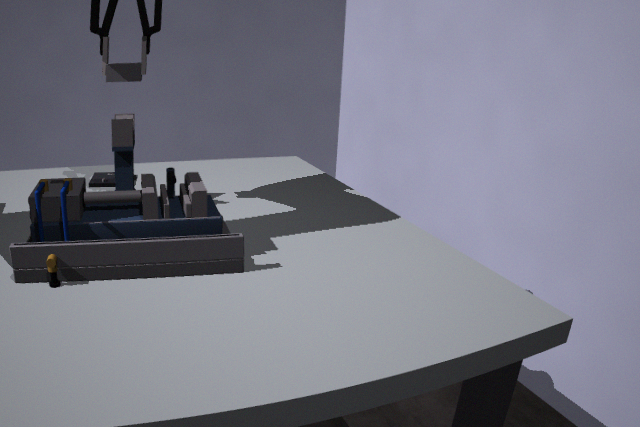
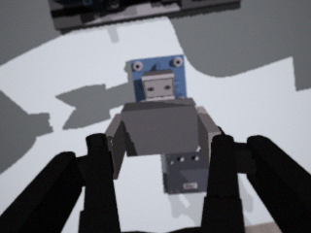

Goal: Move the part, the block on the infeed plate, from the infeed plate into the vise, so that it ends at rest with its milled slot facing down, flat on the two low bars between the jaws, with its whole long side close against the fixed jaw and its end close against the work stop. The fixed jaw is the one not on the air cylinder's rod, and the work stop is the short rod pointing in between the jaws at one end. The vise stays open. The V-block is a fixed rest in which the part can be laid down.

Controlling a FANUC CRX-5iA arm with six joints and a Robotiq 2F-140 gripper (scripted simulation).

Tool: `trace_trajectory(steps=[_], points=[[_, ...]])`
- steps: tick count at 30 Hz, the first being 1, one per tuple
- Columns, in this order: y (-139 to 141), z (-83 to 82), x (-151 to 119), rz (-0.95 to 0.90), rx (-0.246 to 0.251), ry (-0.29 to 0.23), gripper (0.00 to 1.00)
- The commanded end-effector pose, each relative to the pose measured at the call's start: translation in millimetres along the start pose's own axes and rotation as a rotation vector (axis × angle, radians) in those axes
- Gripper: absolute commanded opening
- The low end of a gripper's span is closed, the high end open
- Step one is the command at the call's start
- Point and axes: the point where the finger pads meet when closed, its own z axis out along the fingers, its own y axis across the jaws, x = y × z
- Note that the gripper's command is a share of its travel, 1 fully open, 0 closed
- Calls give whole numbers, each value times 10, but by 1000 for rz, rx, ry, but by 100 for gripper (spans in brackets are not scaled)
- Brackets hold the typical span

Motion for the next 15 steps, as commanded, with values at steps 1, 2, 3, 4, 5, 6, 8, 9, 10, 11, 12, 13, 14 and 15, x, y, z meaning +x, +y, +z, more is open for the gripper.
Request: trace_trajectory(steps=[1, 2, 3, 4, 5, 6, 8, 9, 10, 11, 12, 13, 14, 15], points=[[-10, -3, 12, 10, 0, 0, 0], [-10, -3, 12, 10, 0, 0, 0], [-15, -3, 19, 17, 1, 0, 0], [-21, -3, 28, 24, 1, 0, 0], [-28, -4, 38, 32, 1, 0, 0], [-36, -4, 50, 41, 1, 0, 0], [-53, -5, 76, 63, 1, 0, 0], [-64, -5, 92, 76, 1, 0, 0], [-74, -6, 109, 89, 1, 0, 0], [-86, -6, 127, 104, 1, 0, 0], [-99, -7, 147, 120, 1, 0, 0], [-112, -7, 168, 137, 1, 0, 0], [-126, -8, 190, 155, 1, 0, 0], [-141, -9, 214, 174, 1, 0, 0]])
